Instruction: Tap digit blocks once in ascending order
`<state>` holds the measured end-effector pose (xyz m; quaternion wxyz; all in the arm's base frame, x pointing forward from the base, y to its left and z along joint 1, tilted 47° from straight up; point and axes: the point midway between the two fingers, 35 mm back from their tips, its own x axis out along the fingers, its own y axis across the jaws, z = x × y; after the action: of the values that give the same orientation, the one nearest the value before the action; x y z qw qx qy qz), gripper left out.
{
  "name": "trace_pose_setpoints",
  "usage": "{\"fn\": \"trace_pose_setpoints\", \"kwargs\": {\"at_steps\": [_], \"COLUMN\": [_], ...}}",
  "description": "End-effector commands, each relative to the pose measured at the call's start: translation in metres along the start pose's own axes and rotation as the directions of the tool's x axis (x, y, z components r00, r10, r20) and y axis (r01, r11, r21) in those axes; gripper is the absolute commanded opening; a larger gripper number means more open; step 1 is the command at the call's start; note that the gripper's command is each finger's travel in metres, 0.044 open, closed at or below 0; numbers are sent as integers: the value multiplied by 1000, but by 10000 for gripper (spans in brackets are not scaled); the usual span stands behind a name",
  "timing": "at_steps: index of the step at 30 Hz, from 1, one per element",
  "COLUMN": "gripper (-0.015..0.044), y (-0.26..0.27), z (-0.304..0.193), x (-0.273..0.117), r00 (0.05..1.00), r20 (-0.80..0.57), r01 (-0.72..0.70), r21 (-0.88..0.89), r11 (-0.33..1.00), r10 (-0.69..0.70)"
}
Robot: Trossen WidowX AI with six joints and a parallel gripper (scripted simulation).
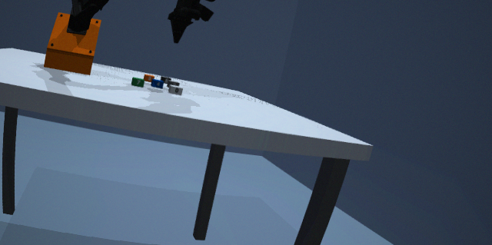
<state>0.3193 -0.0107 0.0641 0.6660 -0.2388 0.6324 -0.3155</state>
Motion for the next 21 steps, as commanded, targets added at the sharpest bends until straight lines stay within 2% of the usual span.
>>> {"fn": "trace_pose_setpoints", "kwargs": {"at_steps": [1, 10, 15, 21], "gripper": [20, 20, 20, 20], "y": [48, 56, 55, 55], "z": [26, 30, 29, 29], "x": [8, 13, 87, 90], "r00": [1000, 1000, 1000, 1000], "r20": [-6, -6, -5, -5], "r01": [1, 0, 4, 4], "r21": [-3, -3, -2, -2], "r11": [1000, 1000, 1000, 1000], "r10": [-1, 0, -4, -4]}}
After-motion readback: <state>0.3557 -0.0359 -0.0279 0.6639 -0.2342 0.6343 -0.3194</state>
